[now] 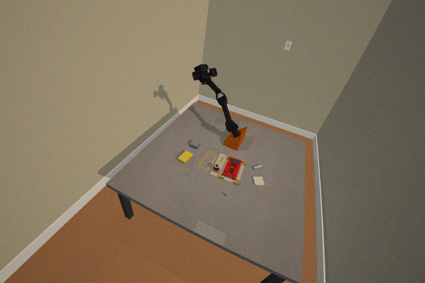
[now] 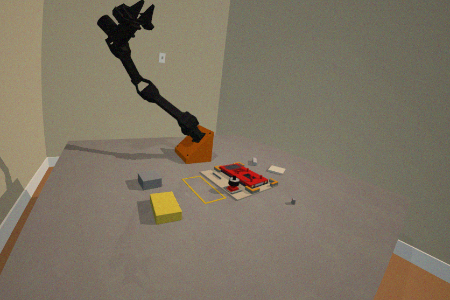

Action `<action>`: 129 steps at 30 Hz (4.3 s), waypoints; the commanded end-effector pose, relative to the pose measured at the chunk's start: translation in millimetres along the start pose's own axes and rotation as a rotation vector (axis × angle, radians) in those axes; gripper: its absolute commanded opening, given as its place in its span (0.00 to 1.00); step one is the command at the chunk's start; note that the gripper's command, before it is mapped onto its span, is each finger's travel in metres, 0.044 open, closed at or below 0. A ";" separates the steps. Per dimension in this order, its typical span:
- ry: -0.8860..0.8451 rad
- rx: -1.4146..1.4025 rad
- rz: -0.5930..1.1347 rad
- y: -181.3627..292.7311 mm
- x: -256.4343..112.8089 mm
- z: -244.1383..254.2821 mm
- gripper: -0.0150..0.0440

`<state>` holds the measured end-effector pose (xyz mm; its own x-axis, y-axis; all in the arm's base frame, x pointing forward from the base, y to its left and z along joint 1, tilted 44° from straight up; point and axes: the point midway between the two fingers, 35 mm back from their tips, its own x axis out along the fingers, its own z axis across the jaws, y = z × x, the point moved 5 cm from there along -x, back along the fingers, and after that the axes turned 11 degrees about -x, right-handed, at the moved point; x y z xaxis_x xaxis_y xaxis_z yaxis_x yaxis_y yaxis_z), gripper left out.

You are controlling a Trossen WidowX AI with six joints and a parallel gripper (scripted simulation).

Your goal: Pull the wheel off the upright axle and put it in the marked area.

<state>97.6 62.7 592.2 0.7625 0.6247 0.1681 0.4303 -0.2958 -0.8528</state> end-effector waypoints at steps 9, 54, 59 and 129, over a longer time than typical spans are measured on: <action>0.153 0.489 0.331 107.9 72.0 -43.8 0.76; 1.947 1.094 1.326 558.7 74.3 39.1 0.76; 2.123 0.928 1.291 584.5 54.7 56.9 0.76; 2.123 0.935 1.279 635.8 12.9 42.1 0.25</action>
<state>359.9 -87.9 29.7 -0.1398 -0.6718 -0.7274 -0.0647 0.7392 -0.6703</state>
